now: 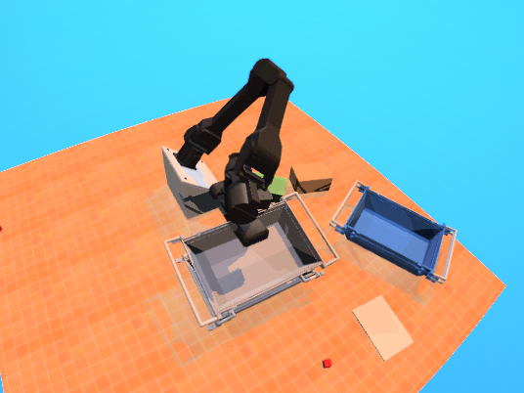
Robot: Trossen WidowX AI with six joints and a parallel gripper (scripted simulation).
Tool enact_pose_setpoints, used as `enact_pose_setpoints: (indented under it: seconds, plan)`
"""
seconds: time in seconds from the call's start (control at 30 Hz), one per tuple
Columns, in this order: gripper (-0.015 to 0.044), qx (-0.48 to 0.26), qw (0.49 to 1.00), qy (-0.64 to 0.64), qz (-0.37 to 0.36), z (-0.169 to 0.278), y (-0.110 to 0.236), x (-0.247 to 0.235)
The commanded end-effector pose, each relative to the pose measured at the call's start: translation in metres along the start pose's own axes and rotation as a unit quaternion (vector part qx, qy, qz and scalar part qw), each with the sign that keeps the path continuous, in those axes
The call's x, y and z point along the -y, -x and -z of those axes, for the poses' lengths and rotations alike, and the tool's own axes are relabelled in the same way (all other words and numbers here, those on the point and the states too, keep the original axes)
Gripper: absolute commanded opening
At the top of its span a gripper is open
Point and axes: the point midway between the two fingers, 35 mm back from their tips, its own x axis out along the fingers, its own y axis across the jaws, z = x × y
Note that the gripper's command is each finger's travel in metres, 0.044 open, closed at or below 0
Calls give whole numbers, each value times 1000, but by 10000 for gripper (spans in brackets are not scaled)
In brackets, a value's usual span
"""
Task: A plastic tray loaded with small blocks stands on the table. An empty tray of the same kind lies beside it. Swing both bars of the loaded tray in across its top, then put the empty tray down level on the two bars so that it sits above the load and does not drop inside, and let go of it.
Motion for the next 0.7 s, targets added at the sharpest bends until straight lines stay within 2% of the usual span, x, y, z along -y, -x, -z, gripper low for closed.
enact_pose_setpoints:
  seconds: [0.0, 0.67]
  plan:
    - [0, 0, 1000, 0, -8, -2, -6, -4]
    - [0, 0, 1000, -1, -9, -2, -13, -7]
